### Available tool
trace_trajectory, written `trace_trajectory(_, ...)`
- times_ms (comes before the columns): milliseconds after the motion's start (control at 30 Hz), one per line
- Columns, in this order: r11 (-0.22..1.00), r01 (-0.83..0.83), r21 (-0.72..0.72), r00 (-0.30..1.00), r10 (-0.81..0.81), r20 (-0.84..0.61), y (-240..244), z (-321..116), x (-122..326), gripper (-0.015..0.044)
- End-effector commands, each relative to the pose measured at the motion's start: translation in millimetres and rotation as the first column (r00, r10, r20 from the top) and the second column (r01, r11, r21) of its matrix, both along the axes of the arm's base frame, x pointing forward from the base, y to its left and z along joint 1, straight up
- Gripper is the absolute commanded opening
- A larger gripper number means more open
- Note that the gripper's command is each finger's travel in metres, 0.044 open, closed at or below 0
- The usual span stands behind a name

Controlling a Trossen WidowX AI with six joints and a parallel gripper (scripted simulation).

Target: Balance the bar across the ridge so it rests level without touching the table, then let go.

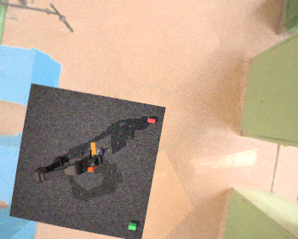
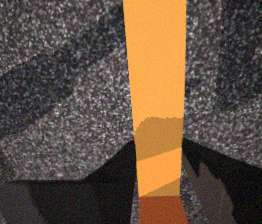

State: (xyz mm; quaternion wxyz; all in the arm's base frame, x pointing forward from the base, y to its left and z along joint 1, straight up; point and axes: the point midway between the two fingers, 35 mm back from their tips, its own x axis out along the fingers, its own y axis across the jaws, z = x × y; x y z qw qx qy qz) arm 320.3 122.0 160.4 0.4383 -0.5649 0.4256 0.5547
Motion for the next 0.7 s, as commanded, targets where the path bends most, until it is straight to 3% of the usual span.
trace_trajectory(0, 1.000, -0.028, 0.005, 1.000, 0.028, 0.003, 16, 2, -4, 0.0000)
trace_trajectory(667, 0.999, -0.040, 0.005, 0.999, 0.040, 0.003, 23, -22, -6, 0.0000)
